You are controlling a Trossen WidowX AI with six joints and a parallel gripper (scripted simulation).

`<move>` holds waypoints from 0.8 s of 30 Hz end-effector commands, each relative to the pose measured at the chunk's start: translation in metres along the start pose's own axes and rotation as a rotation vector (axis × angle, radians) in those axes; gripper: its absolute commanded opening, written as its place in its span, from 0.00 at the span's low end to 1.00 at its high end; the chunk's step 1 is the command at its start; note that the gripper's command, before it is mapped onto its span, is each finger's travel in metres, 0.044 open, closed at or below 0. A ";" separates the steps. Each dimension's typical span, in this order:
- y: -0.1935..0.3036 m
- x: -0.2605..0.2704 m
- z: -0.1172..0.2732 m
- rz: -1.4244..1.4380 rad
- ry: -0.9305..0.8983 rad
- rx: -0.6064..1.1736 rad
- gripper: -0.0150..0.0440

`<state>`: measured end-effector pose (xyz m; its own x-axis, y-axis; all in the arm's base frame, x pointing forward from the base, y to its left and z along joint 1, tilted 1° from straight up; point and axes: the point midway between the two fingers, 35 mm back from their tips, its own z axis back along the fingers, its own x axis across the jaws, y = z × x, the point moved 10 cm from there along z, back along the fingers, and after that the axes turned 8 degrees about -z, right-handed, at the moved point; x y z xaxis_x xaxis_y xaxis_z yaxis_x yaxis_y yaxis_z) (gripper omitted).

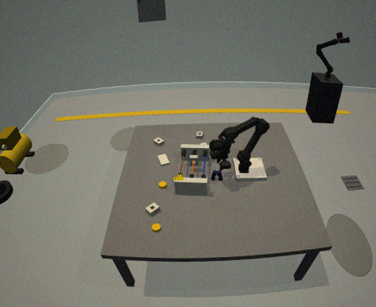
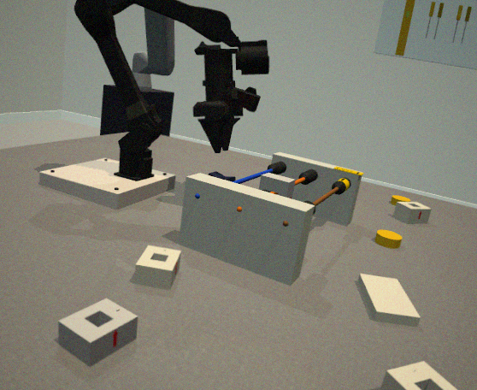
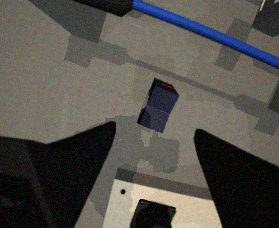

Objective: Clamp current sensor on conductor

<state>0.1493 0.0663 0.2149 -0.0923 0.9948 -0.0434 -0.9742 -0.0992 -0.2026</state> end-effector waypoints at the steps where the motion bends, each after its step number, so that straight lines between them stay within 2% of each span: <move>1: -0.013 -0.003 0.000 0.427 -0.027 0.072 0.80; 11: -0.038 -0.014 -0.003 1.228 -0.165 0.149 0.80; 24: -0.039 -0.013 -0.014 1.247 -0.170 0.149 0.80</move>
<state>0.1865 0.0573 0.2147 -0.9473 0.3196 -0.0203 -0.3197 -0.9475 0.0004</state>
